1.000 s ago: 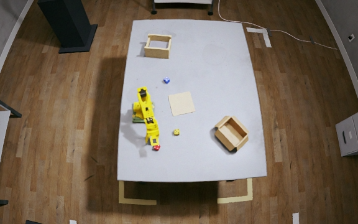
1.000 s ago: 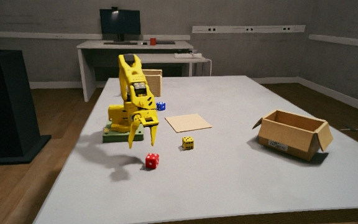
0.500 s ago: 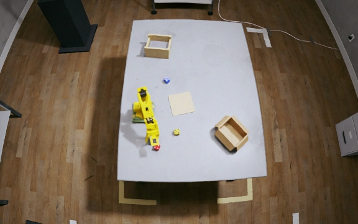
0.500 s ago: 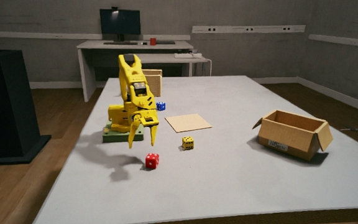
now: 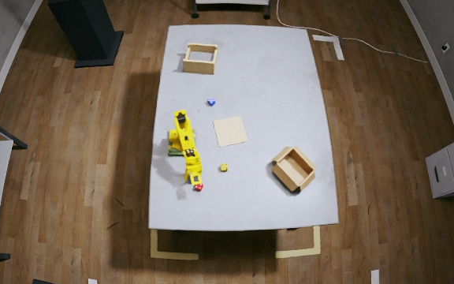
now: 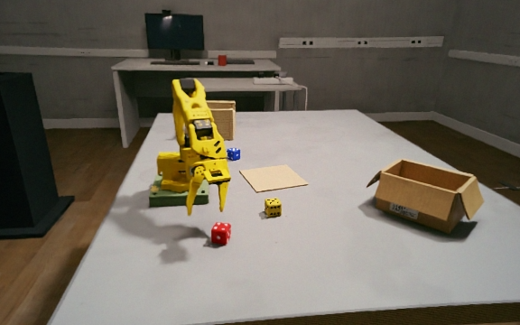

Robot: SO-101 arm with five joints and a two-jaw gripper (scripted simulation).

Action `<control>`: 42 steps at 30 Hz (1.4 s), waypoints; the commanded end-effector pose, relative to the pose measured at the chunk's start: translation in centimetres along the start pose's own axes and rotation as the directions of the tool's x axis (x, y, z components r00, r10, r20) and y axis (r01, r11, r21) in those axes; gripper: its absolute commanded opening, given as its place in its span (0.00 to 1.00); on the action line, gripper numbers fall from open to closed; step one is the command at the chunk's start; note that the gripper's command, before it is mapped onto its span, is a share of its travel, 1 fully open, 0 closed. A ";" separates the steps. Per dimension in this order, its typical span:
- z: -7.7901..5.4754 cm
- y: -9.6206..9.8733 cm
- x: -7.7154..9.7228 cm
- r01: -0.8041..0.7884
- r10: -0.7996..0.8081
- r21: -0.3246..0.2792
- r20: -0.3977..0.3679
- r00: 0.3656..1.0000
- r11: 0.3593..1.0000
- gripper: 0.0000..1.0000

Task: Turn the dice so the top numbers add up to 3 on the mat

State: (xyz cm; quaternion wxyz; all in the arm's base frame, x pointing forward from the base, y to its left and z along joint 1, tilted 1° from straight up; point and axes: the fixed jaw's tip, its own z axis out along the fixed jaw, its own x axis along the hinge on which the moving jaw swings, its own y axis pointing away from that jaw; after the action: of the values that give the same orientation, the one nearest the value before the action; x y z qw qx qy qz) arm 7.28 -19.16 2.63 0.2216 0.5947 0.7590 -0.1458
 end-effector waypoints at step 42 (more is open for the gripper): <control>-3.1 11.4 4.9 0.503 -0.503 -0.315 0.087 0.860 0.805 0.35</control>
State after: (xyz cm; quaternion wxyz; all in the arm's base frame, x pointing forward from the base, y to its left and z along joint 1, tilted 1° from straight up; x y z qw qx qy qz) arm 16.42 -12.09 3.47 0.2739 0.3540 0.8904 -0.0833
